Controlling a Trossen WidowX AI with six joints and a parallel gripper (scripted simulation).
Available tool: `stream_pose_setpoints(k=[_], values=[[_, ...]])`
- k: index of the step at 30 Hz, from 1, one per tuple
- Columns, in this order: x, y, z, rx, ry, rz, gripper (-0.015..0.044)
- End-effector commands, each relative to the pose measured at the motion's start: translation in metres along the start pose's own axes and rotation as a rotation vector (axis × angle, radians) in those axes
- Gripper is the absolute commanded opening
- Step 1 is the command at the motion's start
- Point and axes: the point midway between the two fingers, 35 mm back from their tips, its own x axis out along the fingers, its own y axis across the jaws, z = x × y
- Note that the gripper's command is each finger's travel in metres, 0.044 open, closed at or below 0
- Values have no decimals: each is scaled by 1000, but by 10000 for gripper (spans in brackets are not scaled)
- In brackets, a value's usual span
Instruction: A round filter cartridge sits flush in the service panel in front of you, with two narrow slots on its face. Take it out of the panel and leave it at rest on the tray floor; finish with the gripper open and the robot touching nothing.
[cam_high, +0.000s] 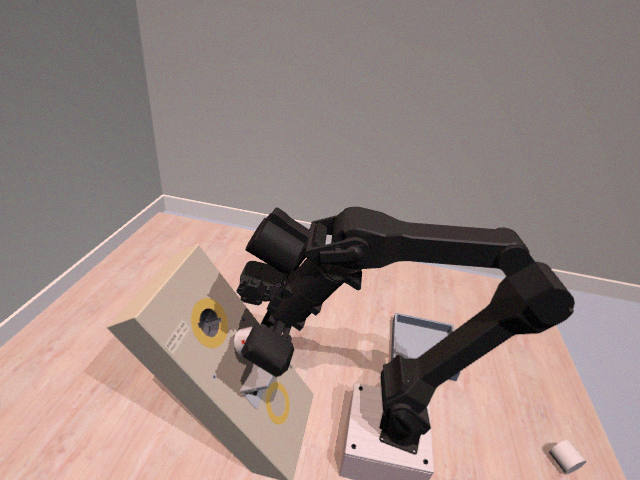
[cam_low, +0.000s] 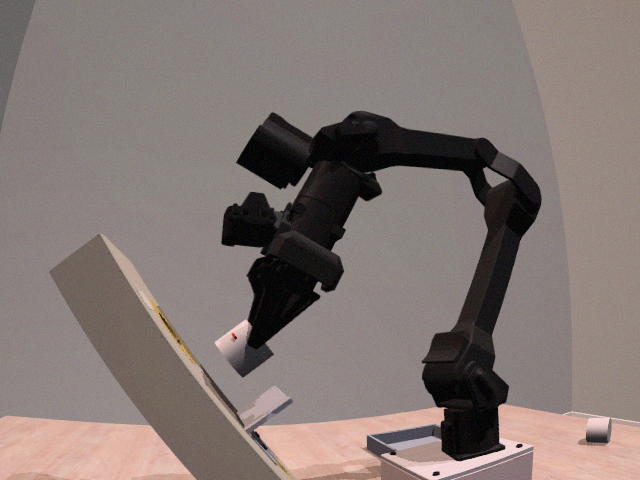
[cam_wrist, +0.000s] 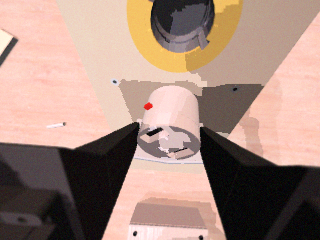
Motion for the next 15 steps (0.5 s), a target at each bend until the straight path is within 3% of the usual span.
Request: stream_pose_setpoints(k=[1,8,15], values=[[-23,0,3,5,-14,-2,0],[-56,-2,1,5,-12,-2,0],[-52,-13,2,3,0,-4,0]])
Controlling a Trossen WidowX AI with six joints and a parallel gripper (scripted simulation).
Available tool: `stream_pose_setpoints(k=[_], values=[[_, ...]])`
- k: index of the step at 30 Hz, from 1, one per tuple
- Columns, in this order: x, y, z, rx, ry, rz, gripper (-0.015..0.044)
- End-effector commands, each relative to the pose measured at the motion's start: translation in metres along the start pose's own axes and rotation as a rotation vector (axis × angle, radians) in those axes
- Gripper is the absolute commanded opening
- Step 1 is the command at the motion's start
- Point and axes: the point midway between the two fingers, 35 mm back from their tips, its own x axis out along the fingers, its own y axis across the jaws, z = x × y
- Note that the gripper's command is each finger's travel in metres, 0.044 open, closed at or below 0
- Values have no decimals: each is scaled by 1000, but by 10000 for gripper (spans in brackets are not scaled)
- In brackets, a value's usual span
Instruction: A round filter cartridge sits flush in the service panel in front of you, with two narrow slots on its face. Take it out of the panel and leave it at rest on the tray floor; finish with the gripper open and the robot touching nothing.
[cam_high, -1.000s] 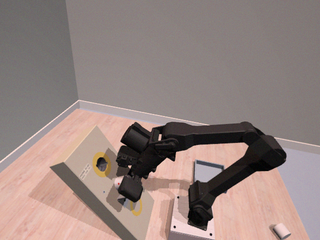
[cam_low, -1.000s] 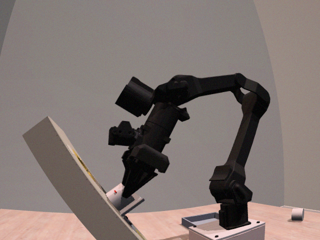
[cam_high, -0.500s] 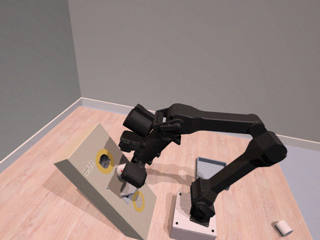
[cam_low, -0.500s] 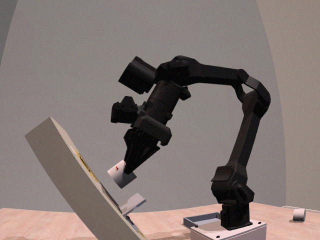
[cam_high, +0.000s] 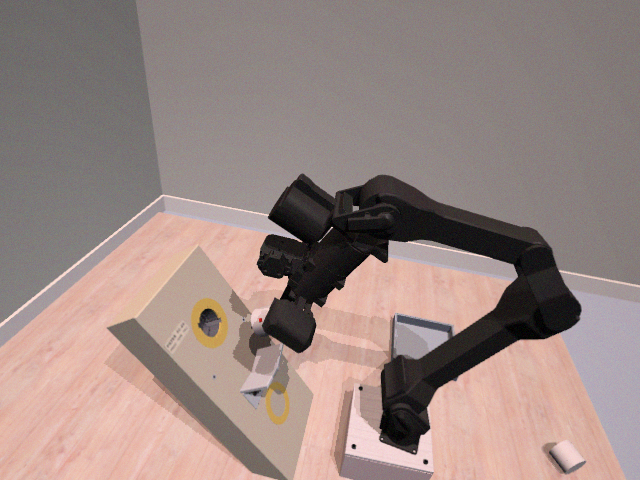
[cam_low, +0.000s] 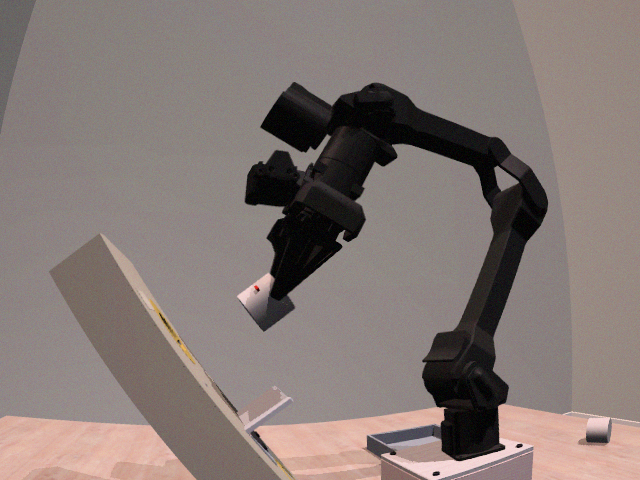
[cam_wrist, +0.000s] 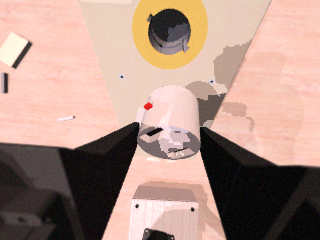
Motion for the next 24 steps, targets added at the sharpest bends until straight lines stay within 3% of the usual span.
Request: stream_pose_setpoints(k=[1,24], values=[[1,-8,1,-3,5,1,0],[11,-63,2,-5,6,0,0]])
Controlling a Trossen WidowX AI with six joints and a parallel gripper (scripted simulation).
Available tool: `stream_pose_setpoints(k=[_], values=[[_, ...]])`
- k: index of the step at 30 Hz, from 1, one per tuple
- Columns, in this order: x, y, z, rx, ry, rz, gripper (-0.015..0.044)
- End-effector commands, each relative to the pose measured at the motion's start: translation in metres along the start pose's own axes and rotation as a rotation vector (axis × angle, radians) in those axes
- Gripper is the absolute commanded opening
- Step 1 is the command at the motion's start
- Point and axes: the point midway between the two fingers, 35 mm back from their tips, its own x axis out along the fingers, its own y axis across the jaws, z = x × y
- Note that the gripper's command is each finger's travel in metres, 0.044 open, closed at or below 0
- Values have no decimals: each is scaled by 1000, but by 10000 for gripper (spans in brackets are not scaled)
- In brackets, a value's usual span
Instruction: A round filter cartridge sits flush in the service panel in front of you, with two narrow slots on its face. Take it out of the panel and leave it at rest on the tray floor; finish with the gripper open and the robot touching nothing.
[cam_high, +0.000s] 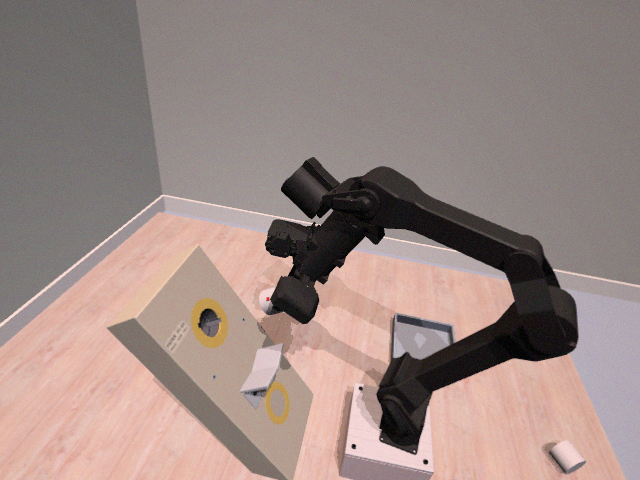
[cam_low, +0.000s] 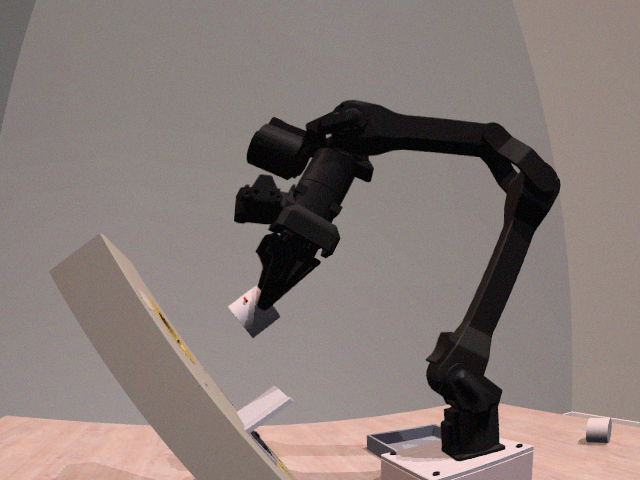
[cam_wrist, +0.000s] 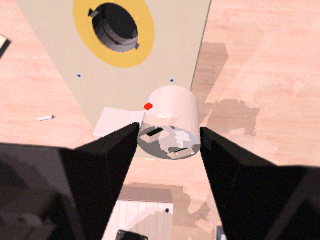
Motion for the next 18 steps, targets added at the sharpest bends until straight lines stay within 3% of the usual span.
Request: stream_pose_setpoints(k=[1,18], values=[[1,-10,0,-4,-8,2,0],[-1,-62,-14,247,-1,-143,0]])
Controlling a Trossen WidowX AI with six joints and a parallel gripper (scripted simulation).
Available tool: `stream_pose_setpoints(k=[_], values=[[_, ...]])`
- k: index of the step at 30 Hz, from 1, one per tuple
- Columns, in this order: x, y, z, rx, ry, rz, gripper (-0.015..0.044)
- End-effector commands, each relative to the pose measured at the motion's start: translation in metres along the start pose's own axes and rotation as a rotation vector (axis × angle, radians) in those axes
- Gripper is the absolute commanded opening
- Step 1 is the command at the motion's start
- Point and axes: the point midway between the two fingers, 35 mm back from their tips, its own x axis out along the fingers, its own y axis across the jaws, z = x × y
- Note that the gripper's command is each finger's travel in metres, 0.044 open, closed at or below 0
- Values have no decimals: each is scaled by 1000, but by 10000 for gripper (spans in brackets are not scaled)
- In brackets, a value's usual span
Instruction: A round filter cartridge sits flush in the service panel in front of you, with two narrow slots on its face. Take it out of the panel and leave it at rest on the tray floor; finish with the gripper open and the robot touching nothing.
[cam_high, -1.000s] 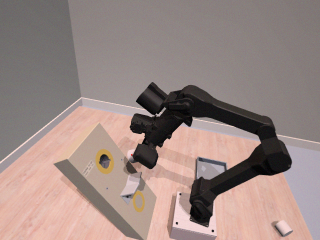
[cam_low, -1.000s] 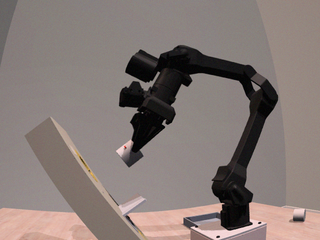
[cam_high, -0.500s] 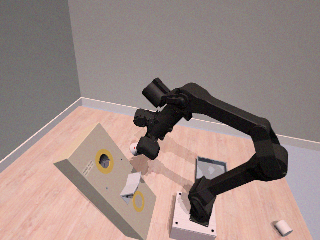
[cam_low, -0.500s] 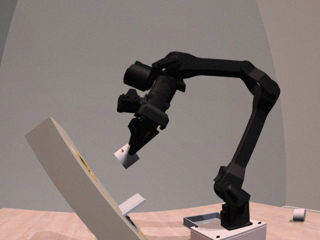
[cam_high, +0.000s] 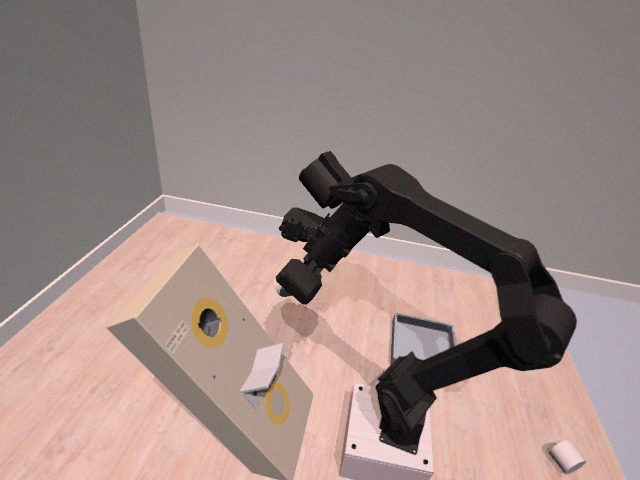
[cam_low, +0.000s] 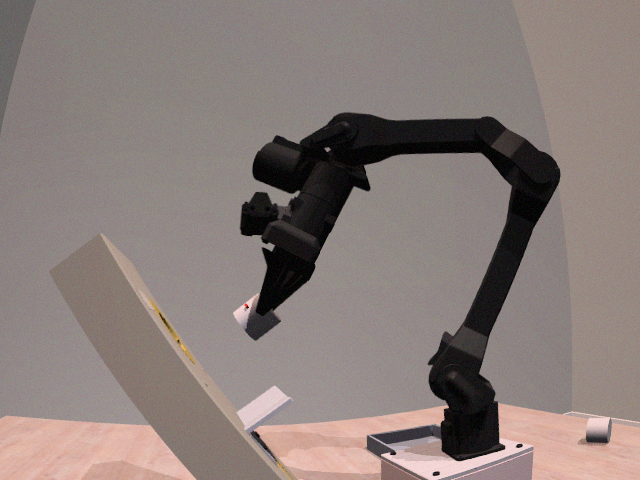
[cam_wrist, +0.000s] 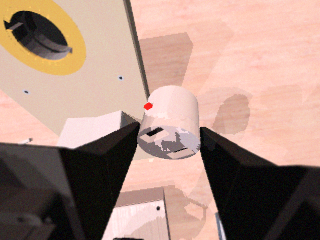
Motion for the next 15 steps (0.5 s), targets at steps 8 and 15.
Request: stream_pose_setpoints(k=[8,15], values=[[-2,-49,-10,239,0,-139,0],[-6,-79,-22,389,-2,-226,0]])
